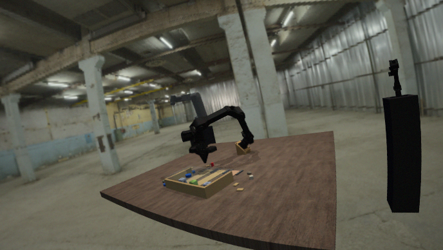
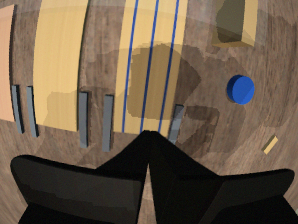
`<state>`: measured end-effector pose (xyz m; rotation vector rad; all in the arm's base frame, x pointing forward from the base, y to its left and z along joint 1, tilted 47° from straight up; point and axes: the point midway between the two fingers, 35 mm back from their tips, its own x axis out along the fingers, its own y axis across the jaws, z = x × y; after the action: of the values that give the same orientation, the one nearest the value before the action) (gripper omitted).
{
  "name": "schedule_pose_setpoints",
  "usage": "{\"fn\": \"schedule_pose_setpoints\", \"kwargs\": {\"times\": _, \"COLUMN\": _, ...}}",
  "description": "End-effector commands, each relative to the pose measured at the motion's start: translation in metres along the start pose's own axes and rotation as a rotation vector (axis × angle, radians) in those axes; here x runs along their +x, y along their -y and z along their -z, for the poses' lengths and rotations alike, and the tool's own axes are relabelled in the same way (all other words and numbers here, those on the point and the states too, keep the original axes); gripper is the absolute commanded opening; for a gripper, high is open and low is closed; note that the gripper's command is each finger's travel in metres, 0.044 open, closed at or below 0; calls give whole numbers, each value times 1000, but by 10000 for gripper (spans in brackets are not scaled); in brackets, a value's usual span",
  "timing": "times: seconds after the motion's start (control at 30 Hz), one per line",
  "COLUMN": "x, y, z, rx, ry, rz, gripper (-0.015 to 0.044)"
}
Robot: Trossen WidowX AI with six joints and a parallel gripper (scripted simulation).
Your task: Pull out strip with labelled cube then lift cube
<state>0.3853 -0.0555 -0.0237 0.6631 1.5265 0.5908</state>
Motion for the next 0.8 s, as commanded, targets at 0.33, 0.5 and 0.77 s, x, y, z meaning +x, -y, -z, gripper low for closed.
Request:
{"fn": "schedule_pose_setpoints", "kwargs": {"times": 0.33, "x": 24, "y": -2, "z": -1, "rx": 5, "ry": -3, "rz": -6, "gripper": 0}}
{"fn": "schedule_pose_setpoints", "kwargs": {"times": 0.5, "x": 32, "y": -3, "z": -2, "rx": 5, "ry": -3, "rz": -7, "gripper": 0}}
{"fn": "schedule_pose_setpoints", "kwargs": {"times": 0.77, "x": 45, "y": -4, "z": -2, "rx": 4, "ry": -3, "rz": -8, "gripper": 0}}
